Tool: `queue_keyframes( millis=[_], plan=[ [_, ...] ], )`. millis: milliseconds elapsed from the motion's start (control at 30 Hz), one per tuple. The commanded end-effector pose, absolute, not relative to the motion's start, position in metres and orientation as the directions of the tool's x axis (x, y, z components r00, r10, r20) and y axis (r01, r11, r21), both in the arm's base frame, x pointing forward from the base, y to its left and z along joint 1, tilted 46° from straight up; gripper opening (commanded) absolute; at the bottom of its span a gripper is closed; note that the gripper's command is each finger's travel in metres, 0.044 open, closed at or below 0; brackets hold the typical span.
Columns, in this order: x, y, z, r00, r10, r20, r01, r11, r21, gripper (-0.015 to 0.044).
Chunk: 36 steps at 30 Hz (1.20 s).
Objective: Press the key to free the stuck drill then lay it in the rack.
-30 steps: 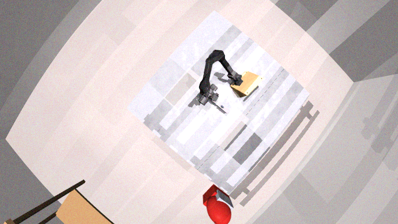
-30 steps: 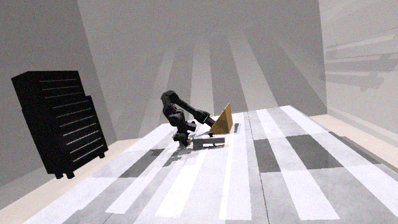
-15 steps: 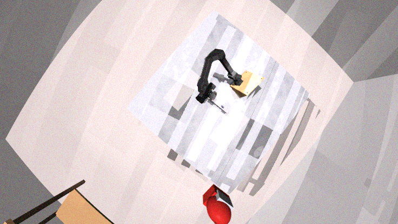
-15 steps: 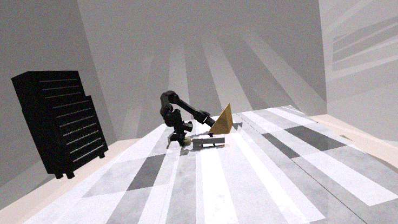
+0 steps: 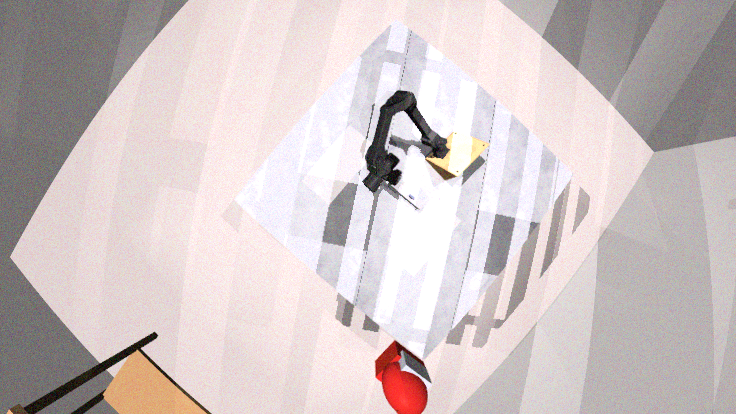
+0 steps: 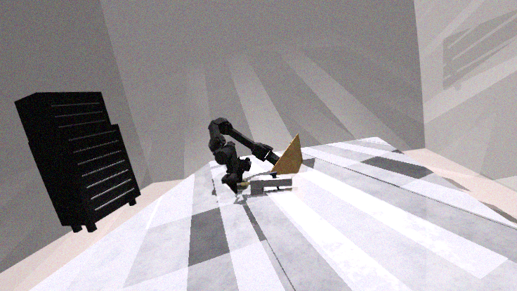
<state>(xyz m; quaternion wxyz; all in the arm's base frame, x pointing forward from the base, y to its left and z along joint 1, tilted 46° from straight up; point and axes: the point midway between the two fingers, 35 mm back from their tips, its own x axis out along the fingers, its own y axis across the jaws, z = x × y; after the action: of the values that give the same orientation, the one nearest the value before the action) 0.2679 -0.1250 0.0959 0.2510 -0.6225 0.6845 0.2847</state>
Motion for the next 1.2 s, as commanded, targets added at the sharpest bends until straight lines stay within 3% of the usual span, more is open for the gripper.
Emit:
queue_keyframes(
  millis=[0, 867, 1167],
  plan=[
    [0.268, -0.124, 0.093, -0.099, -0.710, -0.698, -0.995, 0.063, 0.076, 0.0440],
    [0.267, -0.120, 0.081, -0.099, -0.710, -0.698, -0.995, 0.063, 0.076, 0.0440],
    [0.267, -0.121, 0.083, -0.098, -0.710, -0.697, -0.995, 0.059, 0.079, 0.0204]
  ],
)
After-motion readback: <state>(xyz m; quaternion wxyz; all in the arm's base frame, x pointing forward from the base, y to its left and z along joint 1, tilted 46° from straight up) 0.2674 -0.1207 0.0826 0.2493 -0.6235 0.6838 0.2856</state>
